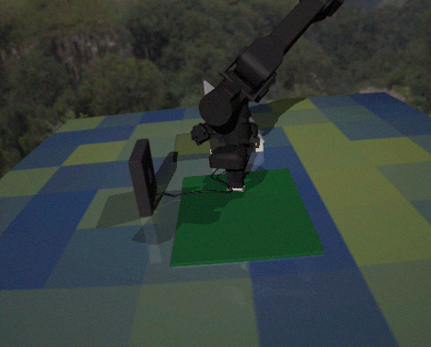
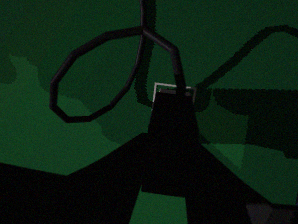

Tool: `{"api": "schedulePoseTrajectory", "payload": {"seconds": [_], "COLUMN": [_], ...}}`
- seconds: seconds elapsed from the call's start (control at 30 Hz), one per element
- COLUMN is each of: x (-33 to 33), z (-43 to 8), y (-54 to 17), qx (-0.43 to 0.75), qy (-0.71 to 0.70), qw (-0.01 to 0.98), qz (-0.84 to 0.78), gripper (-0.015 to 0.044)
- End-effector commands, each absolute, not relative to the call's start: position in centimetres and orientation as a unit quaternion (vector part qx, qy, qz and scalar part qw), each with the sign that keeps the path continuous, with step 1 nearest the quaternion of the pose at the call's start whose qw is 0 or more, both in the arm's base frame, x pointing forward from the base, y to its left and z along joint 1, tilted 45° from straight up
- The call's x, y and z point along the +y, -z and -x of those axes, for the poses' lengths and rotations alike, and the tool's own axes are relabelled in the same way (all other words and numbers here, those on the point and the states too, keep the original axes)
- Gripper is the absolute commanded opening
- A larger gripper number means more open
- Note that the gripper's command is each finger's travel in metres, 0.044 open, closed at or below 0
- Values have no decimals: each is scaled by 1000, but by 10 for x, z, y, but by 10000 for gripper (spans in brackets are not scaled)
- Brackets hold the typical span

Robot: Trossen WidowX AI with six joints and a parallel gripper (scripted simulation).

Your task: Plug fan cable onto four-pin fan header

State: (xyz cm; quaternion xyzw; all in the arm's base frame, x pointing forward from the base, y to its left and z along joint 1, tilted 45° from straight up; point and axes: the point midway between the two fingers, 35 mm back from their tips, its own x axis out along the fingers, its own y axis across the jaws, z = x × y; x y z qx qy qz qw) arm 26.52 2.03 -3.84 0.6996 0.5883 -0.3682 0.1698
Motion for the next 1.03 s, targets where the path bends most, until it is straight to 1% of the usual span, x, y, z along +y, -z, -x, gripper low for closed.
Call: {"api": "schedulePoseTrajectory", "payload": {"seconds": [0.0,0.13,0.23,0.37,0.63,0.7,0.83,0.9,1.0], "x": [20,20,18,-17,-18,-6,39,55,58], "z": [-265,-265,-265,-264,-265,-278,-308,-314,-315], "y": [38,38,36,2,-2,-15,-61,-77,-79], "qx": [588,588,588,589,589,587,588,589,590], "qy": [368,368,368,369,369,371,369,367,367], "qw": [170,170,170,168,168,169,169,167,166], "qz": [-700,-700,-700,-699,-699,-699,-700,-700,-700], "gripper": [157,260,260,260,260,260,260,260,260]}}
